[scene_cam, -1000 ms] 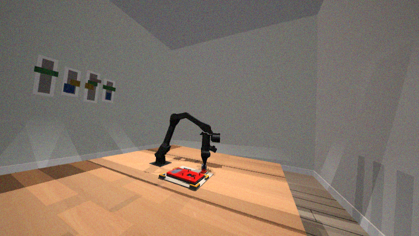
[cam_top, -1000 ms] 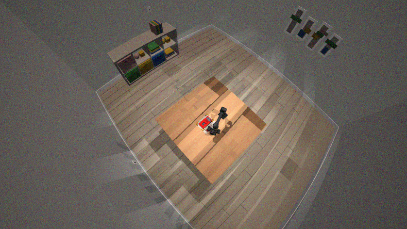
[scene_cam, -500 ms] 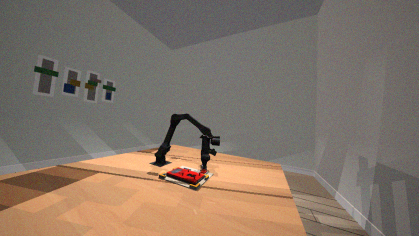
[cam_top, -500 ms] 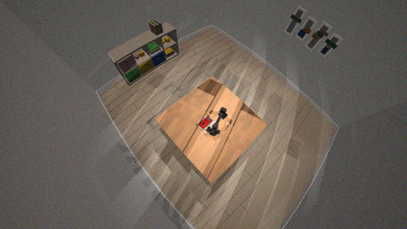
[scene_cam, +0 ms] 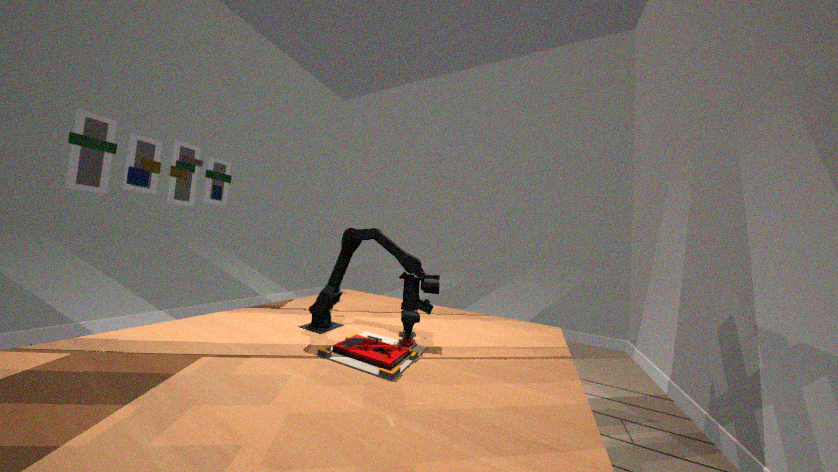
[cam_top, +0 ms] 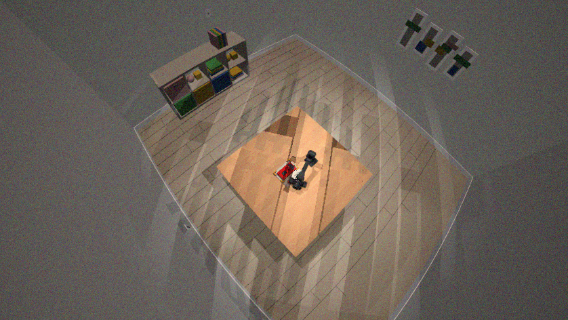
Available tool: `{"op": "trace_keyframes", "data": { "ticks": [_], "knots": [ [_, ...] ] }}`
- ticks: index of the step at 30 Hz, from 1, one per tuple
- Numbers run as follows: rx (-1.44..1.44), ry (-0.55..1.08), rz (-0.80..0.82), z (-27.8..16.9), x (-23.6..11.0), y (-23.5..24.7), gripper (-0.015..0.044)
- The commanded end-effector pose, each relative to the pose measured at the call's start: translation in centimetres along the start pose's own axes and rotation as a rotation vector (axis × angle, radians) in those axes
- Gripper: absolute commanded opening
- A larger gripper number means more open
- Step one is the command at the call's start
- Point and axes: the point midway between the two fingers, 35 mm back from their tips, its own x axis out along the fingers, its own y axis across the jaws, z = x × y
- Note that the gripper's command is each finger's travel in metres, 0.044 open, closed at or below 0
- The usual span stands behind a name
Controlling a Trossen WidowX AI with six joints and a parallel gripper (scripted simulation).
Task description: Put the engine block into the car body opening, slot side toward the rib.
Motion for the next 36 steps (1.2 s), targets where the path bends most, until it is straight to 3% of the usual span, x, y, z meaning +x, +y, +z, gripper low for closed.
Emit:
{"op": "trace_keyframes", "data": {
  "ticks": [1, 3, 10, 36],
  "knots": [
    [-0.003, 0.0, 0.001, 0.0, 0.1, 0.0, 0.0197],
    [-0.003, 0.0, 0.001, 0.0, 0.1, 0.0, 0.0183],
    [-0.003, 0.0, 0.001, 0.3, -1.3, -0.1, 0.0],
    [0.001, -0.003, -0.001, 0.3, -9.7, -0.8, 0.0]
  ]
}}
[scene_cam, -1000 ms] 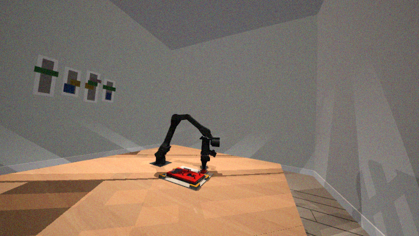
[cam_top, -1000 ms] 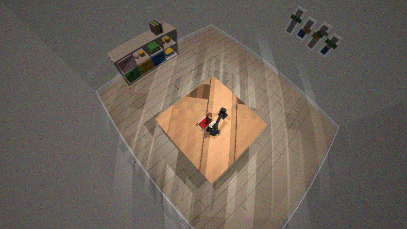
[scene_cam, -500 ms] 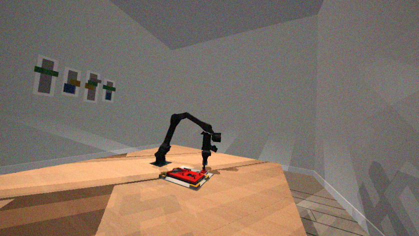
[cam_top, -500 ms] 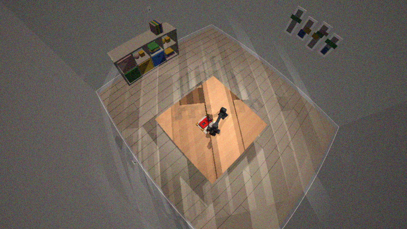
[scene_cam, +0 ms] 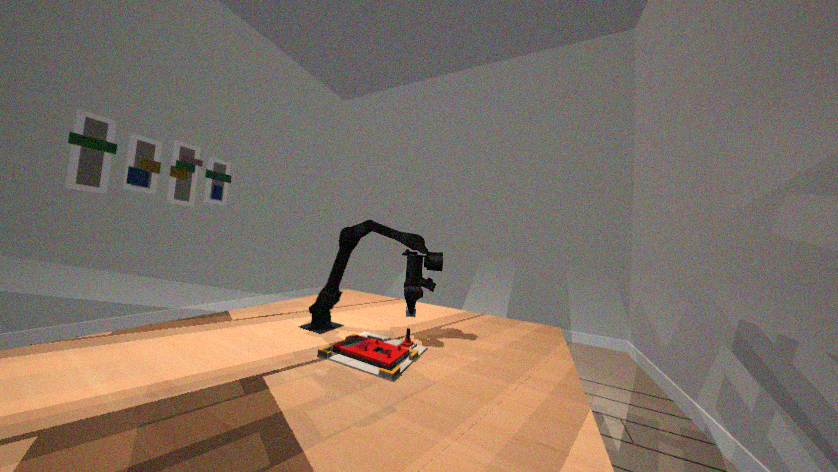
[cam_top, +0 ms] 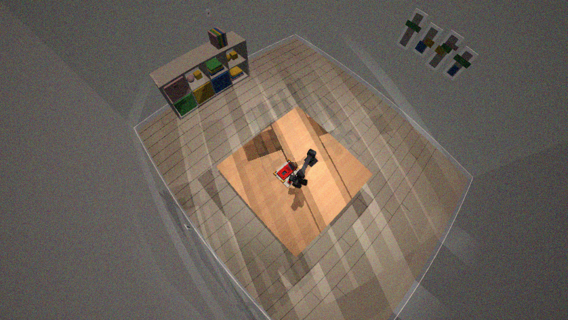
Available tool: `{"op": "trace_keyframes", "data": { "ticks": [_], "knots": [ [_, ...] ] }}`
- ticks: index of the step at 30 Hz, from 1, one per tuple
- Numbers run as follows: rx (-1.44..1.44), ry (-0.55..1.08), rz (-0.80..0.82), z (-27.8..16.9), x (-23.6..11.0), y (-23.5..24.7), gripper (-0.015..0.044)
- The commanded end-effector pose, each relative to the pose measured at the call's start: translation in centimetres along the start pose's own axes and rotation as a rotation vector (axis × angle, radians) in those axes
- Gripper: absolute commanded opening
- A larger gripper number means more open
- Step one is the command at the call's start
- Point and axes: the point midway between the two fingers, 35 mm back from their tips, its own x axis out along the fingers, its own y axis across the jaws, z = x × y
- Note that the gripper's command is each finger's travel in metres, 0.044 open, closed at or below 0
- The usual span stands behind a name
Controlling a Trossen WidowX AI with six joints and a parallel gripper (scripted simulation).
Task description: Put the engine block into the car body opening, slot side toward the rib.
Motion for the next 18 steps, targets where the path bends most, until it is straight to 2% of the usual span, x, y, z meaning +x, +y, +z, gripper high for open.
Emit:
{"op": "trace_keyframes", "data": {
  "ticks": [1, 10, 18],
  "knots": [
    [-0.005, -0.01, -0.002, -0.1, -1.6, -0.1, 0.0],
    [-0.009, -0.008, -0.001, -0.6, -4.0, -0.1, 0.0],
    [-0.009, -0.01, 0.002, 2.0, -2.4, 3.0, 0.0]
  ]
}}
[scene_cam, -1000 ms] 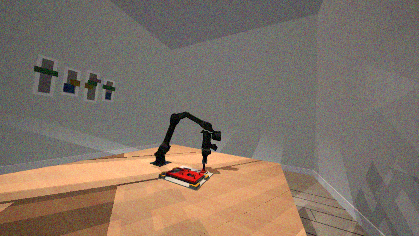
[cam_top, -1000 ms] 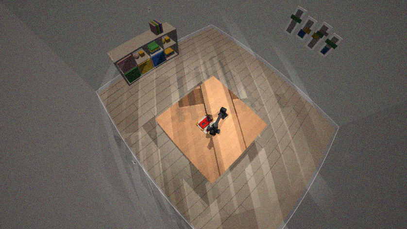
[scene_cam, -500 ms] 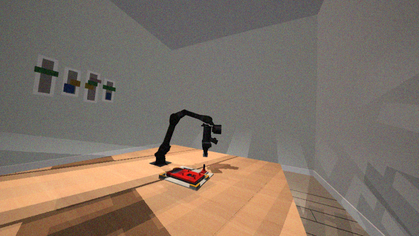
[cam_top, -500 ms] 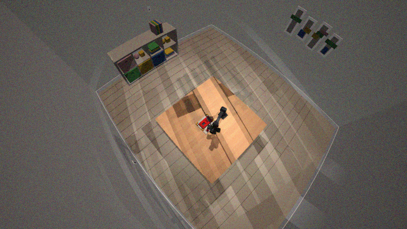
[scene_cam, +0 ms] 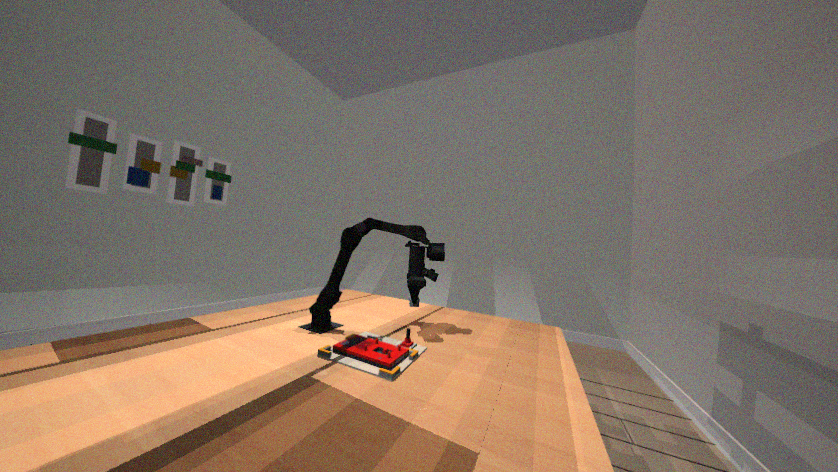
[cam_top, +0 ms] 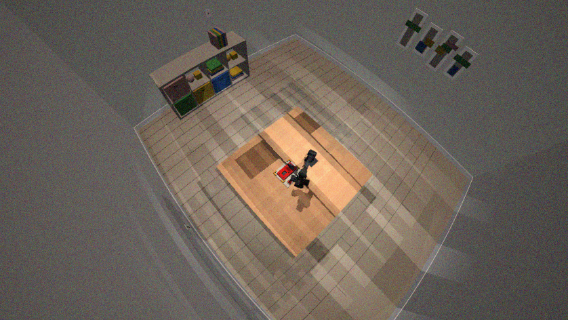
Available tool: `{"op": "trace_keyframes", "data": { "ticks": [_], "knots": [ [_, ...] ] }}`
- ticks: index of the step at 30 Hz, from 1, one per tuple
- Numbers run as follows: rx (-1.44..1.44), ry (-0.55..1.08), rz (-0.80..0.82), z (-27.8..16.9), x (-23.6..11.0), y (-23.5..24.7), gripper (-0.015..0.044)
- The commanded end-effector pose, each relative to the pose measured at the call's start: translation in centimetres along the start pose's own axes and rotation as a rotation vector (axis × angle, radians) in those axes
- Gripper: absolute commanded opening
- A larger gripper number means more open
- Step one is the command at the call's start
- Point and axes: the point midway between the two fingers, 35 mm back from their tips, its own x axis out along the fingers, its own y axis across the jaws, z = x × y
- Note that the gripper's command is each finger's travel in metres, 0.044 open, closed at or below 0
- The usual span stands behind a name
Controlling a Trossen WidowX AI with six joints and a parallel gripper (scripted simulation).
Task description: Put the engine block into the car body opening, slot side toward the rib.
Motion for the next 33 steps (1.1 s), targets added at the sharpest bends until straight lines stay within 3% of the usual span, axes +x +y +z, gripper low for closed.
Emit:
{"op": "trace_keyframes", "data": {
  "ticks": [1, 12, 33],
  "knots": [
    [-0.008, 0.007, 0.002, 1.0, 0.9, 1.5, 0.0],
    [-0.008, -0.093, 0.003, 0.3, 0.8, 1.3, 0.0],
    [-0.004, -0.784, 0.006, -1.6, 2.0, 1.2, 0.0]
  ]
}}
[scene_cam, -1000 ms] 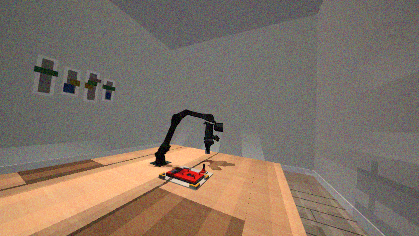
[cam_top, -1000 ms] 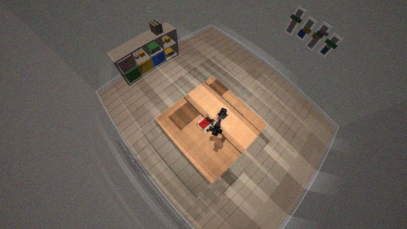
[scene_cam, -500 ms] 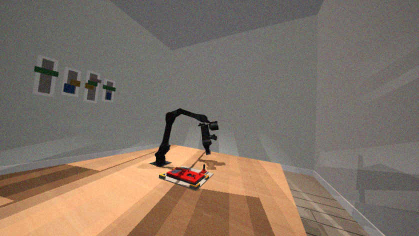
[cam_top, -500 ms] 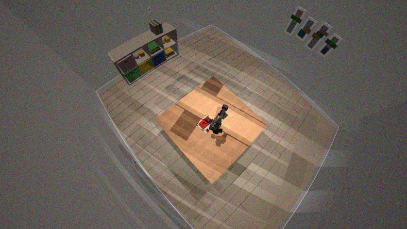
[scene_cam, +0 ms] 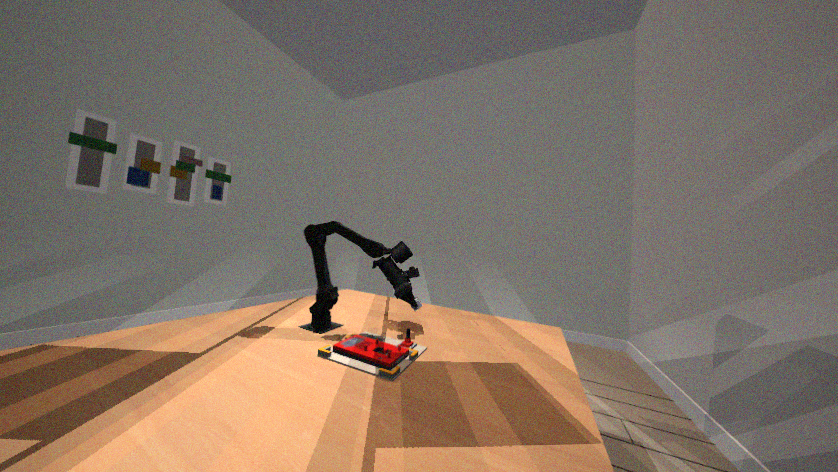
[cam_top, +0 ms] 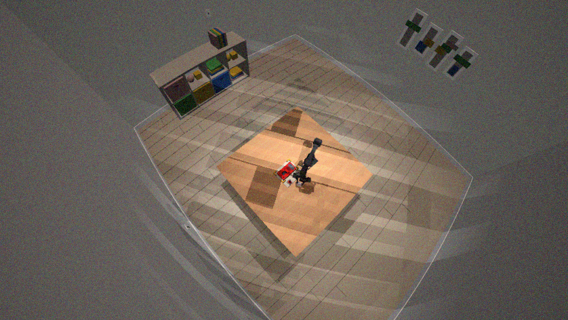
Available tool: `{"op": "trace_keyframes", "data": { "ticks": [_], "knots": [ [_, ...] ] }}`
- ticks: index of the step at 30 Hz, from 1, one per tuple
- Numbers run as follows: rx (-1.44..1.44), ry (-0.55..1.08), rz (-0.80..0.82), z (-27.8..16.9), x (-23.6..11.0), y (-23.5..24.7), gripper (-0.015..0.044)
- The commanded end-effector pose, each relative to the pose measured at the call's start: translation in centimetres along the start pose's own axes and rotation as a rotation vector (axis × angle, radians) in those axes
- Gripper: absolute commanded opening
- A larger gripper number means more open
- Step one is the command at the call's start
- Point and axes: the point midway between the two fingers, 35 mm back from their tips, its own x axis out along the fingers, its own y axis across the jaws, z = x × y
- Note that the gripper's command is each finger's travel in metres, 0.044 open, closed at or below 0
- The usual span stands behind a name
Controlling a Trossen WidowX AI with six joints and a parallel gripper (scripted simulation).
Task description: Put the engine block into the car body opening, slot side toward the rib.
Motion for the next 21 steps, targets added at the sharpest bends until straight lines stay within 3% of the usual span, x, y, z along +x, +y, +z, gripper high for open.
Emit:
{"op": "trace_keyframes", "data": {
  "ticks": [1, 21],
  "knots": [
    [0.0, -0.124, 0.0, -0.4, -0.2, 0.0, 0.0],
    [-0.002, -0.302, 0.0, -2.8, 1.7, 0.0, 0.0]
  ]
}}
